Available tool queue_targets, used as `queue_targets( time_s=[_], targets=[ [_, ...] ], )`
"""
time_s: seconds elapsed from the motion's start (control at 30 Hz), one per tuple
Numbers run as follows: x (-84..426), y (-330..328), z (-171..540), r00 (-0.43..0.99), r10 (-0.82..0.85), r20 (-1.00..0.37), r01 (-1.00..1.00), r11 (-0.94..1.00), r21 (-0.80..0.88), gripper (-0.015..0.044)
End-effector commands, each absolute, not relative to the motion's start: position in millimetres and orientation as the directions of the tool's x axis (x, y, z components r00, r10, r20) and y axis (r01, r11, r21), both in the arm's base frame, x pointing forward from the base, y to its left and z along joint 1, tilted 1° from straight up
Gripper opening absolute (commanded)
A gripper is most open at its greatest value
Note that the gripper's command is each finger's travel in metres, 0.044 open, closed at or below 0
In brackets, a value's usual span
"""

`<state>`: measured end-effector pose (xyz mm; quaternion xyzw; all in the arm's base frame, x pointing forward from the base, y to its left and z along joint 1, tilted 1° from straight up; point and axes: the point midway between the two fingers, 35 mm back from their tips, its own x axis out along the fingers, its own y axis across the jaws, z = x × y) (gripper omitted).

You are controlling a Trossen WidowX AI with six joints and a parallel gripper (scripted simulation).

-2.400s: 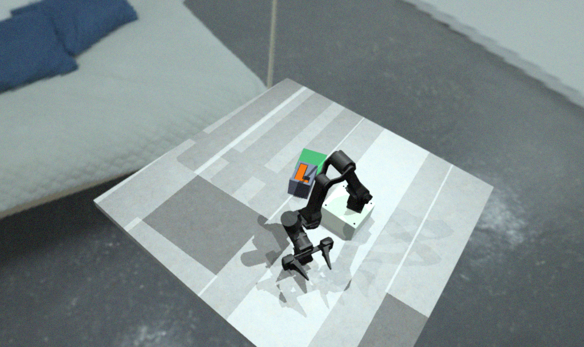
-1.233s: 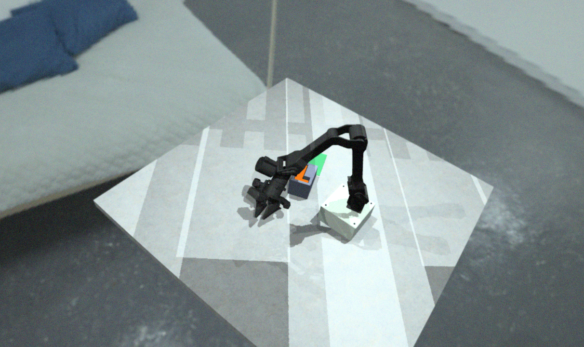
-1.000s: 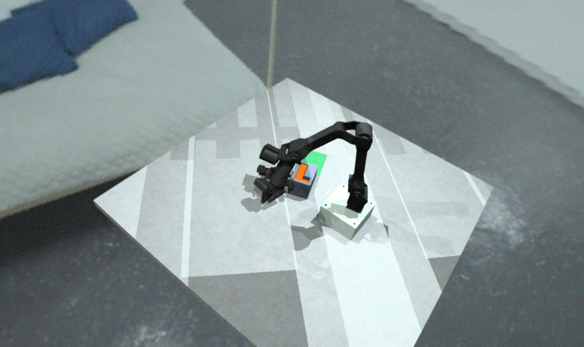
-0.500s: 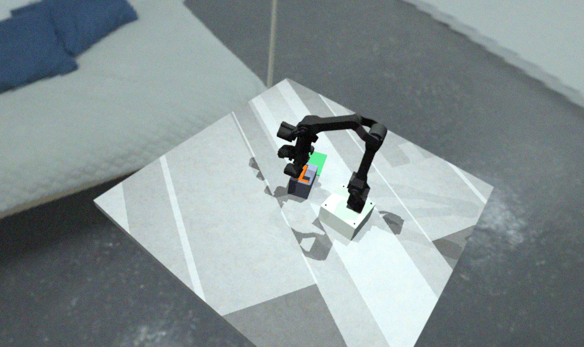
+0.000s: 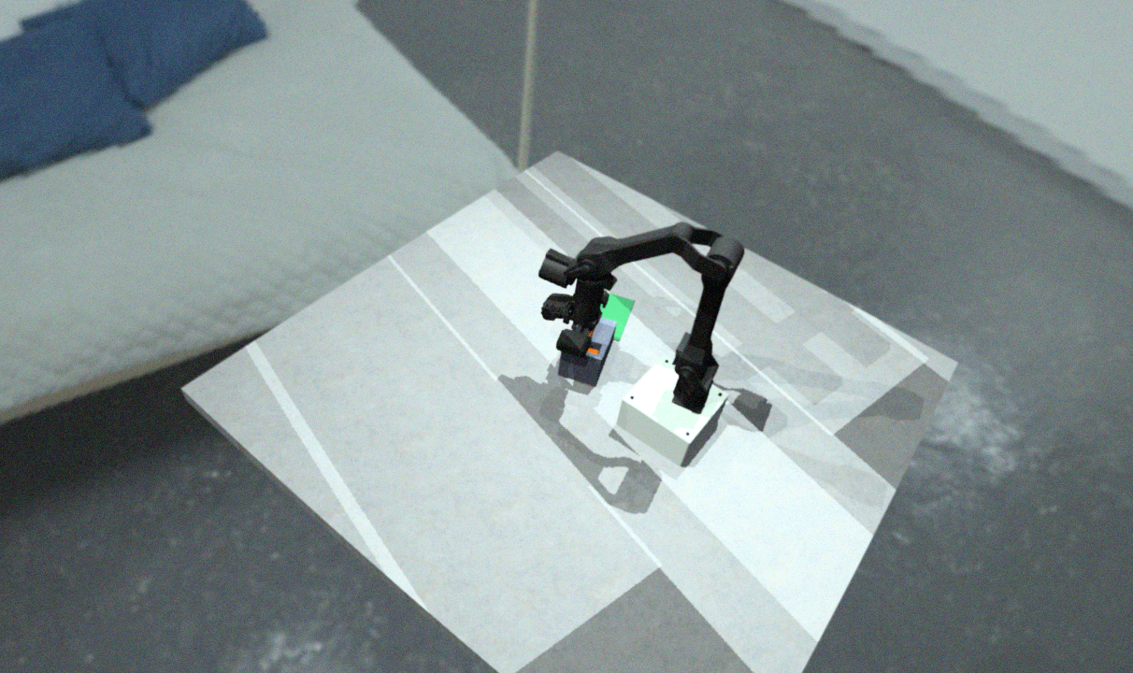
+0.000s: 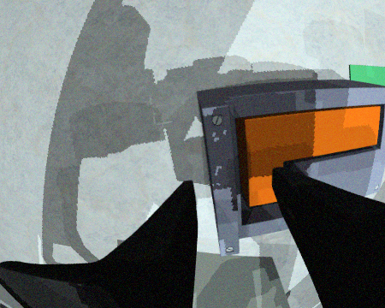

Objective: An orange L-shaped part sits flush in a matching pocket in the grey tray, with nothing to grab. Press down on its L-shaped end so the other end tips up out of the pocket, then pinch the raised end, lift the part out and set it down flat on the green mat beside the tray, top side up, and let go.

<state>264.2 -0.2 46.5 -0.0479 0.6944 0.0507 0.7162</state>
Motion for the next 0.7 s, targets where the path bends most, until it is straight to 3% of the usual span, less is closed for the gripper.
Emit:
queue_targets(
  time_s=[0.0,0.67],
  targets=[
    [258,-1,21,0.014,0.001,-1.000,-0.146,0.989,-0.001,0.0180],
    [259,-1,-3,0.013,0.001,-1.000,-0.146,0.989,-0.001,0.0180]
  ],
)
